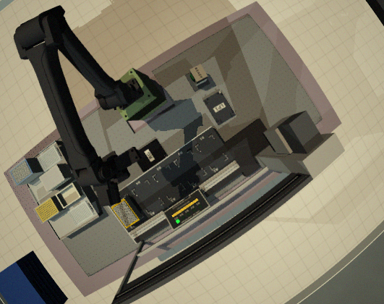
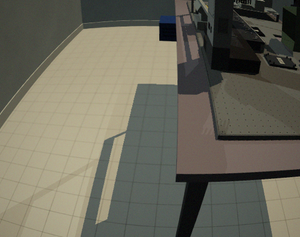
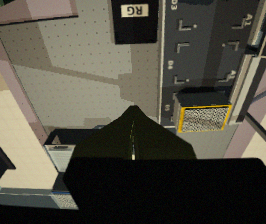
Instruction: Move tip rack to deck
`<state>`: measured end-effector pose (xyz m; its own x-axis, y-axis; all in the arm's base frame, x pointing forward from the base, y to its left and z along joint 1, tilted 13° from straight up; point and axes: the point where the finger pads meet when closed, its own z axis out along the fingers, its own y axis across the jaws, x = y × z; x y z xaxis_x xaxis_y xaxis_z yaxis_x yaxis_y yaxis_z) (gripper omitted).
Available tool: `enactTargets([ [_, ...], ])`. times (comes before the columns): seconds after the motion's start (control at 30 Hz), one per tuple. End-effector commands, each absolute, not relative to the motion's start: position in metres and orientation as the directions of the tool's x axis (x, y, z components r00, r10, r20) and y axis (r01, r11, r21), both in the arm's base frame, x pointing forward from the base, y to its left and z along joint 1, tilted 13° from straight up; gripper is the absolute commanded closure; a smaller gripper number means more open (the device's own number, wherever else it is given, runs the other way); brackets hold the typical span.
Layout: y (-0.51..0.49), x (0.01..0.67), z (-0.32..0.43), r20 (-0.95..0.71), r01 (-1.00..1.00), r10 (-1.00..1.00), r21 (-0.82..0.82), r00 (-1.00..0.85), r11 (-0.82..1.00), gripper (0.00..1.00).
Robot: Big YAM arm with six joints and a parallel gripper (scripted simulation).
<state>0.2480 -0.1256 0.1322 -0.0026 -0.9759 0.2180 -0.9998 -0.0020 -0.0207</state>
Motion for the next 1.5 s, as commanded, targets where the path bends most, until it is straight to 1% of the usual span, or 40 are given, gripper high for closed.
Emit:
enactTargets([
  [0.0, -0.115, 0.249, 0.138, 0.224, -0.999, -0.974, -0.044, -0.038, 0.029, 1.00],
  [0.5, -0.052, 0.245, 0.122, 0.221, -0.999, -0.975, -0.038, -0.037, 0.029, 1.00],
  [0.53, -0.048, 0.260, 0.135, 0.220, -0.997, -0.974, -0.077, -0.045, 0.029, 1.00],
  [0.6, -0.038, 0.244, 0.116, 0.221, -0.999, -0.975, -0.025, -0.034, 0.029, 1.00],
  [0.73, -0.018, 0.243, 0.110, 0.222, -0.999, -0.975, -0.020, -0.033, 0.029, 1.00],
  [1.07, 0.023, 0.250, 0.106, 0.213, -0.998, -0.976, -0.050, -0.039, 0.029, 1.00],
  [1.23, 0.055, 0.265, 0.114, 0.191, -0.995, -0.980, -0.093, -0.048, 0.031, 1.00],
  [1.47, 0.092, 0.263, 0.106, 0.183, -0.995, -0.982, -0.091, -0.048, 0.031, 1.00],
])
